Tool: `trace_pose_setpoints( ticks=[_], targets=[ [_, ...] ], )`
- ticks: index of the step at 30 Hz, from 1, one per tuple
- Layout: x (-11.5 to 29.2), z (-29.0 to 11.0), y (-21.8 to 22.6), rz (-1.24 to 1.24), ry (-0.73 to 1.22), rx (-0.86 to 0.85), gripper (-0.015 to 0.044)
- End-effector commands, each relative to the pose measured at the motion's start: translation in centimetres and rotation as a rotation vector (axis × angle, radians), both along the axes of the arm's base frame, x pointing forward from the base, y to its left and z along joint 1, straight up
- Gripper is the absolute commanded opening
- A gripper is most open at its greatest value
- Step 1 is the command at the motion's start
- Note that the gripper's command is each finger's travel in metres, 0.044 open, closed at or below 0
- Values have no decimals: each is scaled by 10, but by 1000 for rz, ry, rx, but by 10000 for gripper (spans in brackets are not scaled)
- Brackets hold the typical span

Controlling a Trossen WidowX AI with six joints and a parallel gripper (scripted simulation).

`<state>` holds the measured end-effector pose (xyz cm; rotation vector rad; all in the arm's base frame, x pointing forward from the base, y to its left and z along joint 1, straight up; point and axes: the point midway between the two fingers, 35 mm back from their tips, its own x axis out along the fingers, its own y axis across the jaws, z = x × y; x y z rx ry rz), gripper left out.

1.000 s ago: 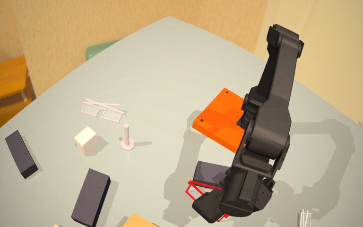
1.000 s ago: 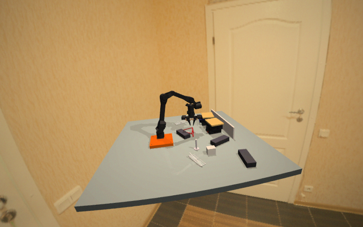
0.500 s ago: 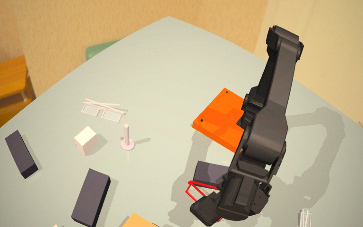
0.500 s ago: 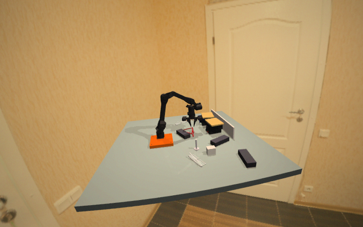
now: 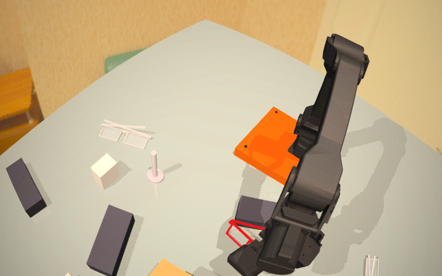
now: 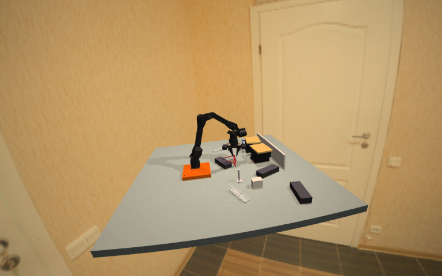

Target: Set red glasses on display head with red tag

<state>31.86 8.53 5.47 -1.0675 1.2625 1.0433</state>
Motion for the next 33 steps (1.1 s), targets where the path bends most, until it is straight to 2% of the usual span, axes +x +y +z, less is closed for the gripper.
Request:
trace_pose_setpoints(
  ticks=[1, 25, 26, 33],
  targets=[
    [-1, -10, 0, 2, 8, 2, 120],
    [-5, -22, 1, 2, 8, 2, 120],
    [-2, -23, -1, 1, 9, -2, 94],
    [-2, -23, -1, 1, 9, -2, 47]
  ],
)
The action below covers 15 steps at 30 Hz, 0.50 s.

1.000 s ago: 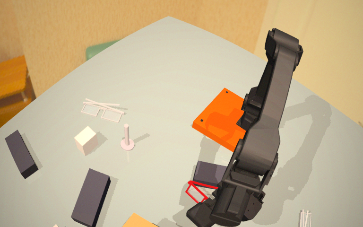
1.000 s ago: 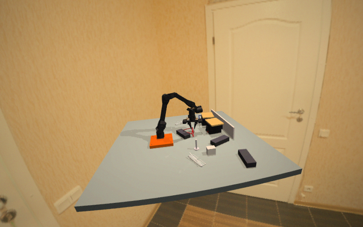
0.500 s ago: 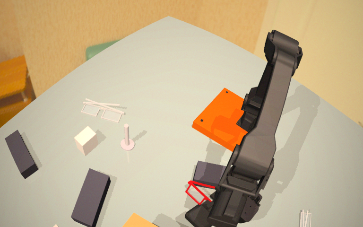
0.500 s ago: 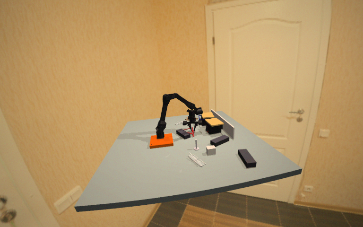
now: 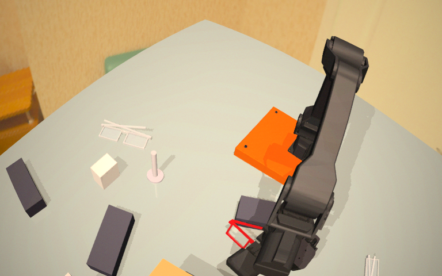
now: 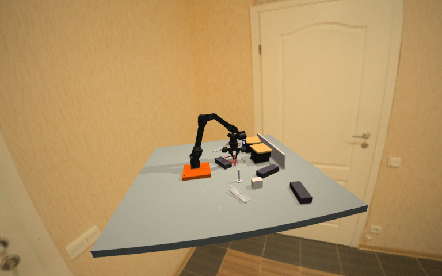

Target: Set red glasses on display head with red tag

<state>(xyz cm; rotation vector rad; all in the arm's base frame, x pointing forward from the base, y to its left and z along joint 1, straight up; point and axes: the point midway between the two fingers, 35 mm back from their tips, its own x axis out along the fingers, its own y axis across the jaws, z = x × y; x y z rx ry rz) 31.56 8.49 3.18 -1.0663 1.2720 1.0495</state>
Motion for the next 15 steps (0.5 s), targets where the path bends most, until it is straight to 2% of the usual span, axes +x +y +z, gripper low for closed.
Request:
trace_pose_setpoints(
  ticks=[1, 7, 15],
  targets=[
    [1, 0, 0, -1, -1, 0, 40],
    [1, 0, 0, -1, -1, 0, 0],
    [1, 3, 0, -1, -1, 0, 0]
  ],
)
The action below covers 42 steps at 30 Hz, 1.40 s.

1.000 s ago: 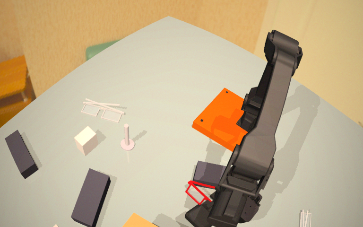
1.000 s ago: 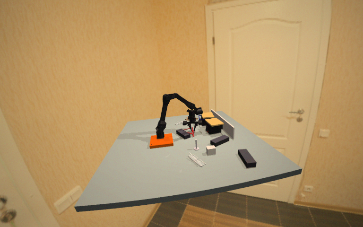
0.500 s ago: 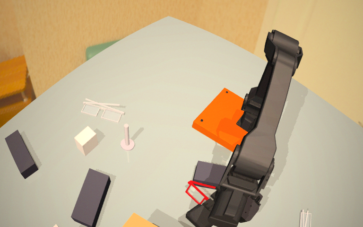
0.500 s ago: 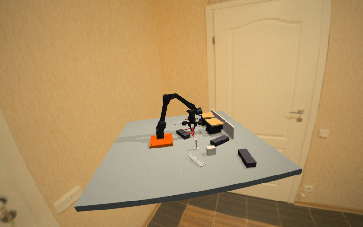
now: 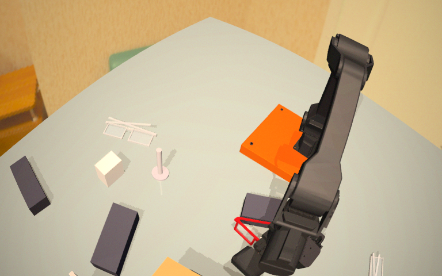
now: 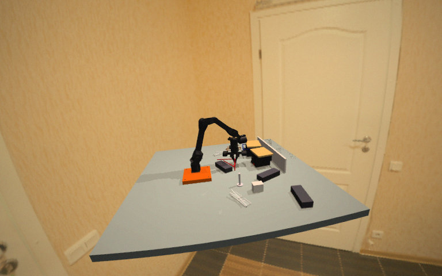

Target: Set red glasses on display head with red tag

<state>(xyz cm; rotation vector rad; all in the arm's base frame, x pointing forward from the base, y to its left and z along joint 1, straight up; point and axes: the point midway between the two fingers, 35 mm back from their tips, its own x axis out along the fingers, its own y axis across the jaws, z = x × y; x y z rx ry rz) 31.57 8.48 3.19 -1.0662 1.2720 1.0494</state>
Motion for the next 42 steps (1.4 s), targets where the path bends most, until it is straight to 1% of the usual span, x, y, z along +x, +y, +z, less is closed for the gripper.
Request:
trace_pose_setpoints(
  ticks=[1, 19, 29, 42],
  targets=[
    [1, 6, 0, 0, -1, 1, 0],
    [1, 101, 0, 1, -3, 5, 0],
    [2, 104, -4, 26, -3, 4, 0],
    [11, 104, -65, 266, -5, -8, 0]
  ],
)
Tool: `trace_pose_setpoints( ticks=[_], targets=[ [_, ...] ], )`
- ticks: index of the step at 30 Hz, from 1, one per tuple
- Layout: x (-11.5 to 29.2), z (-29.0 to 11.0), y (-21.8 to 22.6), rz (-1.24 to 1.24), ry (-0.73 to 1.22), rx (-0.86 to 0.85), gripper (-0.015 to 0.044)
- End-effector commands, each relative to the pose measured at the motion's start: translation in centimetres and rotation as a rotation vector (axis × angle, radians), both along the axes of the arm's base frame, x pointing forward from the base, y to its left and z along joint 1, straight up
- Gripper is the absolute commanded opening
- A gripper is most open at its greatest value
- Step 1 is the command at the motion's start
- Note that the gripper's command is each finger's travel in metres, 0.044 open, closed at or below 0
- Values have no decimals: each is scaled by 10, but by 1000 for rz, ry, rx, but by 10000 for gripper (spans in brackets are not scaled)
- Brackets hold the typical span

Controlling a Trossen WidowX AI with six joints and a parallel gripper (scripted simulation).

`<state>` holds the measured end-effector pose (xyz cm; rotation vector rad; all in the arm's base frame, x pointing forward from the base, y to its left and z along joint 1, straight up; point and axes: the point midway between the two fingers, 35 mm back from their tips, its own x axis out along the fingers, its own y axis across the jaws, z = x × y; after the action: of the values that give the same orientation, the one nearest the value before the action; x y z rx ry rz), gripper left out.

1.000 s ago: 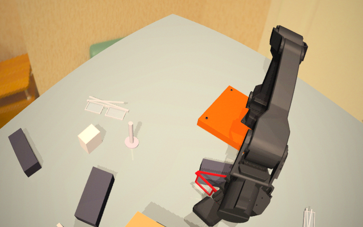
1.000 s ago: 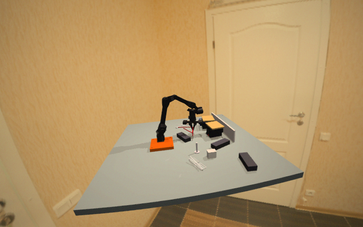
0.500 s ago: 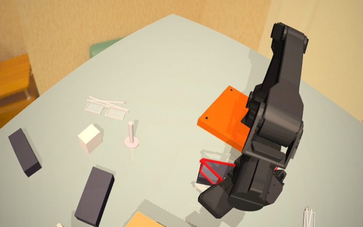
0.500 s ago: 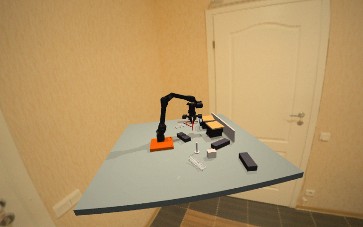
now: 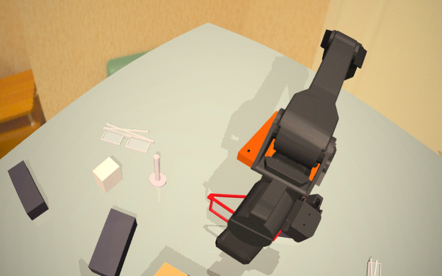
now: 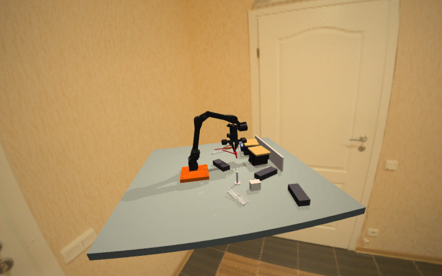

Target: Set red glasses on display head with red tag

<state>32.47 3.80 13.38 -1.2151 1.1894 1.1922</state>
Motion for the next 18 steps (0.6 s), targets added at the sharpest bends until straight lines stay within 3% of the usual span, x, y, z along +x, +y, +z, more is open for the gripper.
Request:
trace_pose_setpoints(
  ticks=[1, 18],
  targets=[
    [3, 2, -23, 89, -5, -1, 0],
    [-4, 2, -107, 417, -5, -17, 0]
  ],
)
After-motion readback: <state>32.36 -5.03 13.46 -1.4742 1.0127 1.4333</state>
